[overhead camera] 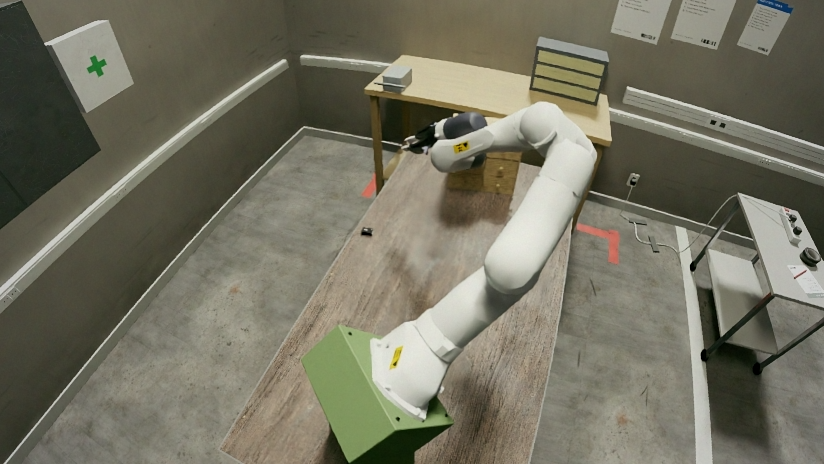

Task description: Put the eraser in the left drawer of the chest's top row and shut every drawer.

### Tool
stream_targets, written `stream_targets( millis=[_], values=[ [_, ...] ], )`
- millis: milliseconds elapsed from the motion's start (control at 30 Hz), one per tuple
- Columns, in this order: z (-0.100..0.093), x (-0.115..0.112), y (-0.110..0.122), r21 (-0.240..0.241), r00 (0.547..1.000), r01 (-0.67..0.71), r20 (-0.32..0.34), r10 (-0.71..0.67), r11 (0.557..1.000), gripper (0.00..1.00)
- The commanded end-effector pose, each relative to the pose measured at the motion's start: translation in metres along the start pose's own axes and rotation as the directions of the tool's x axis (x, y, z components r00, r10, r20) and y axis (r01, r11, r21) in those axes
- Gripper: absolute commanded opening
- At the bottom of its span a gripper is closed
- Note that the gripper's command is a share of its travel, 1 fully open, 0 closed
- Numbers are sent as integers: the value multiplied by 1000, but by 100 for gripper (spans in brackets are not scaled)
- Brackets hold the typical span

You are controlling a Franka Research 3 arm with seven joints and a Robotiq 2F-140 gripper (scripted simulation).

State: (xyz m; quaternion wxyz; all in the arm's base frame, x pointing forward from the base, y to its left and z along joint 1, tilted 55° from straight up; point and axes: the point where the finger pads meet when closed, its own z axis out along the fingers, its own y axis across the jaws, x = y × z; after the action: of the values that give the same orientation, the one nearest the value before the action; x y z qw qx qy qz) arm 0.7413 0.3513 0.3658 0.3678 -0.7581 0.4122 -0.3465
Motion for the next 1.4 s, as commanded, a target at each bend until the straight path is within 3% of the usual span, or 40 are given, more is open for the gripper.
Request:
stream_targets(
  millis=[0, 1367],
  values=[
    [1, 1, 4, -24, 999, 44, -3, -44, 999, 28],
    [-9, -10, 15, -129, 969, 246, 8, -247, 961, 28]
  ],
)
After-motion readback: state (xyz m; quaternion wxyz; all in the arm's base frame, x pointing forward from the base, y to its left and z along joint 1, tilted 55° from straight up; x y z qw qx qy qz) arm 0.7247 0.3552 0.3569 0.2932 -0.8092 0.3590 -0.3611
